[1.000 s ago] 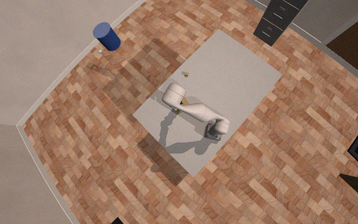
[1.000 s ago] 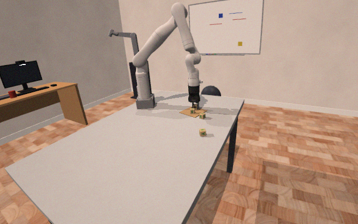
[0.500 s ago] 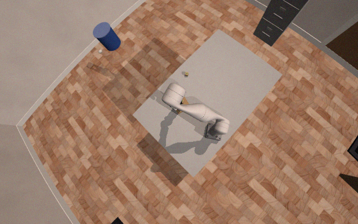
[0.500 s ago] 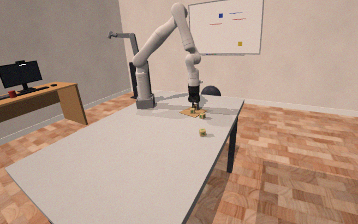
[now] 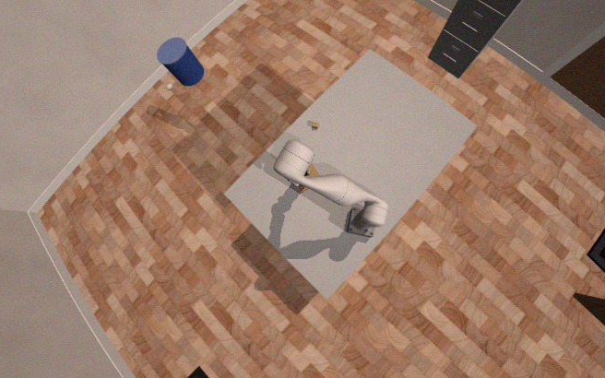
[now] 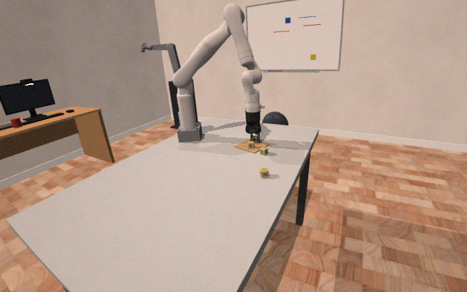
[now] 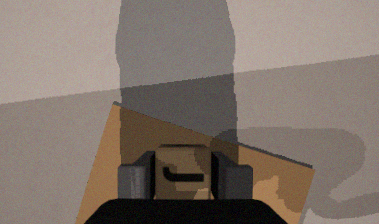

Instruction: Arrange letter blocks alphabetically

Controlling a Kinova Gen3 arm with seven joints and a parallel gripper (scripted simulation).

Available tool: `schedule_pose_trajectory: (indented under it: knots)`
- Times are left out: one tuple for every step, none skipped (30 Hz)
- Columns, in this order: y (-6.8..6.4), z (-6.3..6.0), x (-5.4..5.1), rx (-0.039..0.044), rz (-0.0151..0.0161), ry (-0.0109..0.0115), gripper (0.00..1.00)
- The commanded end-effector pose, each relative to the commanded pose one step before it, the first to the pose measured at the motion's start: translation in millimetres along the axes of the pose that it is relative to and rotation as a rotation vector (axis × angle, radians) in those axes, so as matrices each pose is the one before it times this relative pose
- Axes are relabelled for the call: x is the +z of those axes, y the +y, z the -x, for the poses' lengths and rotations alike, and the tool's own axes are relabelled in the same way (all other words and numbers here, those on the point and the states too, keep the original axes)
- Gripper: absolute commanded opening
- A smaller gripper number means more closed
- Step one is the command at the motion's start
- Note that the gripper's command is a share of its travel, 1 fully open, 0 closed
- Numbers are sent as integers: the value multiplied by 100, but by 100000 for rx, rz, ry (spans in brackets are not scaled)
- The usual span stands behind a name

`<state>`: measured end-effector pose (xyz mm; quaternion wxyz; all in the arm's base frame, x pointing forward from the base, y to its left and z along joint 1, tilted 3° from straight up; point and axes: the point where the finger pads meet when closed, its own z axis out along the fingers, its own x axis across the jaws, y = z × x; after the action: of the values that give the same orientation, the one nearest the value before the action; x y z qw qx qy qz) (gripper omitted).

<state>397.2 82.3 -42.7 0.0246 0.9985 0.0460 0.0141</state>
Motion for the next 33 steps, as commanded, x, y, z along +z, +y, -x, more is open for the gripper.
schedule_pose_trajectory:
  knots:
    - [-11, -58, -58, 6, -40, 157, 75]
    - [0, 0, 0, 0, 0, 0, 75]
    - [0, 0, 0, 0, 0, 0, 75]
    - [0, 0, 0, 0, 0, 0, 75]
    - [0, 0, 0, 0, 0, 0, 75]
    - [0, 0, 0, 0, 0, 0, 81]
    - [0, 0, 0, 0, 0, 0, 81]
    - [0, 0, 0, 0, 0, 0, 81]
    - [0, 0, 0, 0, 0, 0, 87]
    - [0, 0, 0, 0, 0, 0, 87]
    - [0, 0, 0, 0, 0, 0, 87]
    - [0, 0, 0, 0, 0, 0, 87]
    - [0, 0, 0, 0, 0, 0, 87]
    - [0, 0, 0, 0, 0, 0, 87]
    - [0, 0, 0, 0, 0, 0, 87]
    - [0, 0, 0, 0, 0, 0, 87]
    - [0, 0, 0, 0, 0, 0, 87]
    - [0, 0, -3, 0, 0, 0, 87]
    - [0, 0, 0, 0, 0, 0, 87]
    - [0, 0, 0, 0, 0, 0, 87]
    - [0, 0, -21, 0, 0, 0, 87]
    - [0, 0, -53, -1, 0, 0, 87]
    - [0, 0, -95, -1, 0, 0, 87]
    - [0, 0, -146, 0, 0, 0, 87]
    - [0, 1, -201, 2, 0, -1, 87]
    - [0, -1, -258, -2, 0, 1, 87]
    - [0, 0, -315, 1, 0, 0, 87]
    - [0, 0, -370, 1, 0, 0, 87]
    - [0, -1, -420, -1, 0, 1, 87]
    - [0, 0, -464, 0, 0, 0, 87]
    - [0, 0, -502, 0, 0, 0, 87]
    - [0, 0, -531, 0, 0, 0, 87]
    - [0, 0, -551, 0, 0, 0, 87]
